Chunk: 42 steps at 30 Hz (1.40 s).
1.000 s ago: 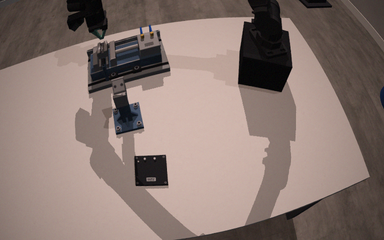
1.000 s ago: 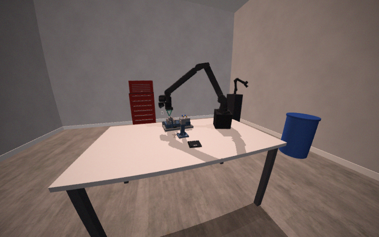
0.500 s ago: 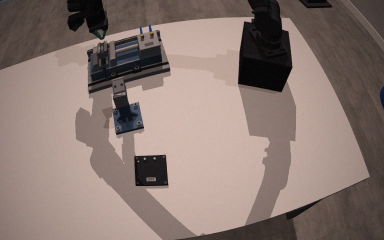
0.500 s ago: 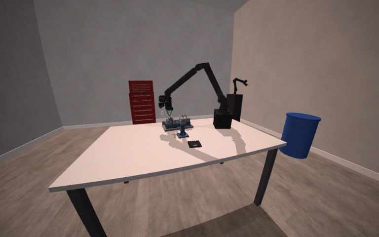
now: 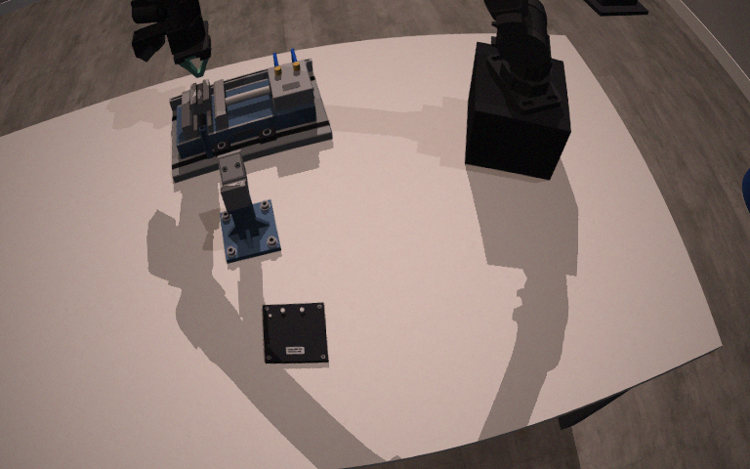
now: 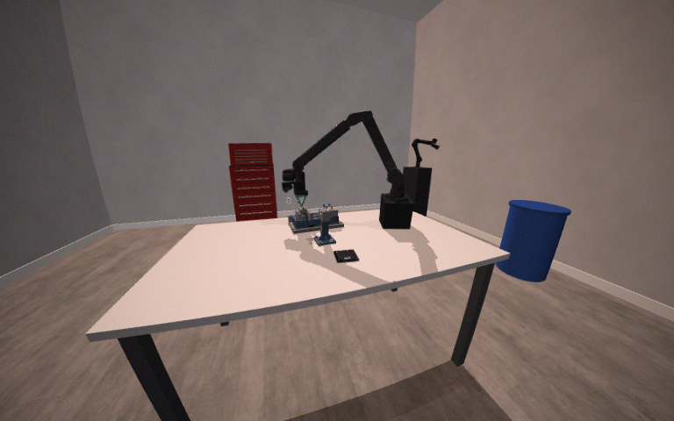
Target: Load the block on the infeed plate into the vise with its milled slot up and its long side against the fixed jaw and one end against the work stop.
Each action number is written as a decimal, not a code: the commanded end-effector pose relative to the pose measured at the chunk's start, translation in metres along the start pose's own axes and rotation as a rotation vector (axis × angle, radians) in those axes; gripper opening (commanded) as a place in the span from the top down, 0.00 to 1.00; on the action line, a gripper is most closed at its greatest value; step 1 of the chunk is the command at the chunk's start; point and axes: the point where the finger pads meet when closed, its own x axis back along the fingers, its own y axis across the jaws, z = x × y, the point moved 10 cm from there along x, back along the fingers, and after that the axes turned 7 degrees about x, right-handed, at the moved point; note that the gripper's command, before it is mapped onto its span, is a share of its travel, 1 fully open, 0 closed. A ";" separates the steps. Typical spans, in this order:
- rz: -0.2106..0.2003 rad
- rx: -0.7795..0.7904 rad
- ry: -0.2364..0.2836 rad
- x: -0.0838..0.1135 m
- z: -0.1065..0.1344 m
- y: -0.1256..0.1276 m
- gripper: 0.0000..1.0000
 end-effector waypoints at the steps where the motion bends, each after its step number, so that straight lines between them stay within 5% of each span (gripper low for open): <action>1: 0.022 0.008 -0.035 0.017 -0.007 0.005 1.00; 42: 0.029 0.010 -0.045 0.020 -0.022 -0.003 1.00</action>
